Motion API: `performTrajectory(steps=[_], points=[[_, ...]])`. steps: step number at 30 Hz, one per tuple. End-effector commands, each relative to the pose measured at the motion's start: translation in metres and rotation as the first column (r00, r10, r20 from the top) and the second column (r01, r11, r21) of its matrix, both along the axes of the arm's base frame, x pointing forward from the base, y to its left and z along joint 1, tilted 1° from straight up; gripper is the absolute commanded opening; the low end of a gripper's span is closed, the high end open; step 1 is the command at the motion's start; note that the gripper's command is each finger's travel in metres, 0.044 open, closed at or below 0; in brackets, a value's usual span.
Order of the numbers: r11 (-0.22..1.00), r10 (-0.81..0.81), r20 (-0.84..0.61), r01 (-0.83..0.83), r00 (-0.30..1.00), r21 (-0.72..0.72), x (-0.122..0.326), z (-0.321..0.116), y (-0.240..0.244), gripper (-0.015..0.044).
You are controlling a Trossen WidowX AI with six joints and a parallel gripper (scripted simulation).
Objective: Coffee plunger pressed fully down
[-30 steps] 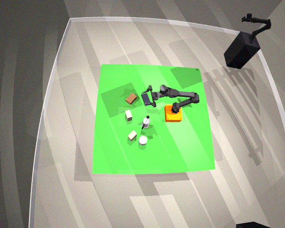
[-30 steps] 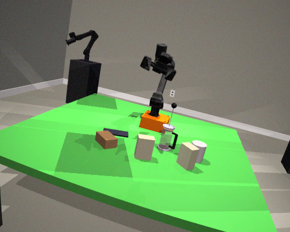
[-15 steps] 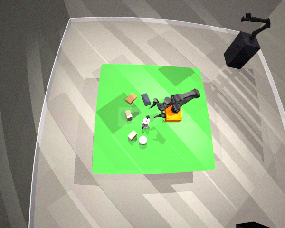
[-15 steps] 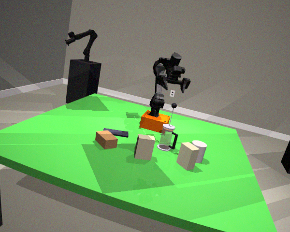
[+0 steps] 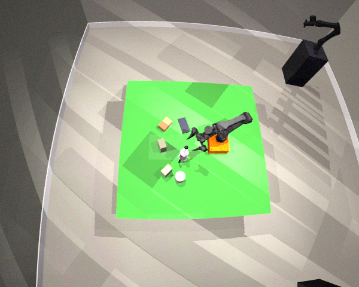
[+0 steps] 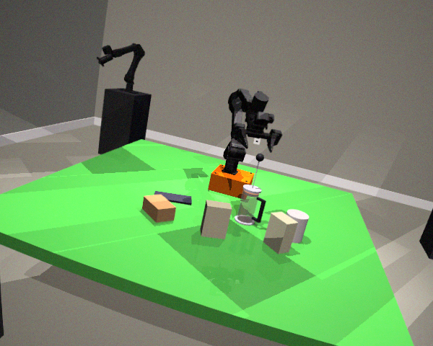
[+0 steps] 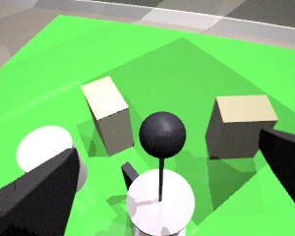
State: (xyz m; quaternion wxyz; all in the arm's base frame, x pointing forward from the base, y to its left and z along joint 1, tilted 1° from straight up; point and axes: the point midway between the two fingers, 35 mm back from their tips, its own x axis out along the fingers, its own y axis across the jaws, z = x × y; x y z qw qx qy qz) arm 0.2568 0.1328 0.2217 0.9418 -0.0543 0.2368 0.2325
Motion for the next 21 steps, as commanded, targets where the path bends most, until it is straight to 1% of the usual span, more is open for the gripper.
performTrajectory(steps=[1,20,21], points=[[1.0,0.005,-0.006,-0.005,1.0,-0.002,0.004,-0.005,0.003,0.044],[1.0,0.003,-0.004,-0.003,1.0,-0.001,0.026,-0.019,0.014,0.044],[1.0,0.003,-0.004,-0.003,1.0,-0.001,0.026,-0.019,0.014,0.0414]])
